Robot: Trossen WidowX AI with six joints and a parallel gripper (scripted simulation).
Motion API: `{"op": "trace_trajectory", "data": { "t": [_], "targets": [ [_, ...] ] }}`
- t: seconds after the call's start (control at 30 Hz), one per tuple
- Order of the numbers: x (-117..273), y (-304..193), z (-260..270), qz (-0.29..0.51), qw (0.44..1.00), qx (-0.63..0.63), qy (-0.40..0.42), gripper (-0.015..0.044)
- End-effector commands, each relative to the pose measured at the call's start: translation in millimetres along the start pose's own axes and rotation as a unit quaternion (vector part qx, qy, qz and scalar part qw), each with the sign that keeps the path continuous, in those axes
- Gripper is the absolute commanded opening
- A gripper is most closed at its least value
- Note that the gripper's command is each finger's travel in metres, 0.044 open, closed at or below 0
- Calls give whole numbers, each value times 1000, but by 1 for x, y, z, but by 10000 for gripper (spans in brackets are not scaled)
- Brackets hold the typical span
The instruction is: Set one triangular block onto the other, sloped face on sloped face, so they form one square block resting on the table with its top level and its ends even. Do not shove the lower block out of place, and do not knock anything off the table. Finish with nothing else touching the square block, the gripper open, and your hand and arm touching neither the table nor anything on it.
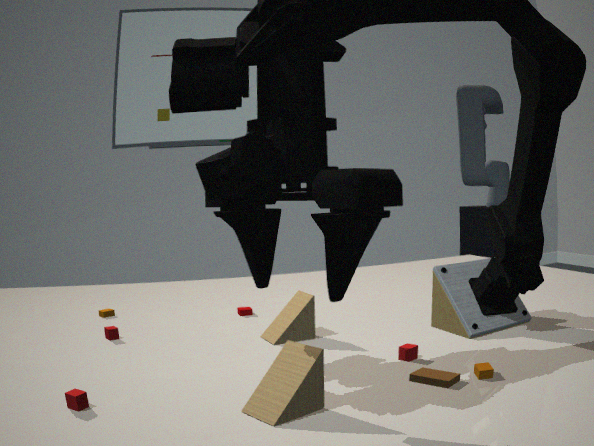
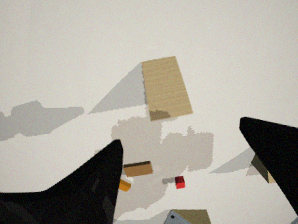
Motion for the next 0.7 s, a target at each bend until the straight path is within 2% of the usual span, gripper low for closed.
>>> {"op": "trace_trajectory", "data": {
  "t": [0.0,0.67],
  "targets": [
    [-4,2,0,1,1000,4,3,440],
    [-36,9,-1,1,1000,5,2,440]
  ]
}}
Point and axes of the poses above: the point midway between the two fingers, 35 mm back from their tips, its own x axis back along the fingers, its own z axis across the jaws, y = z × x, the point moved 2 cm from there along x, back along the fingers, and after that the axes turned 4 degrees about -x, right-handed, at the moved point
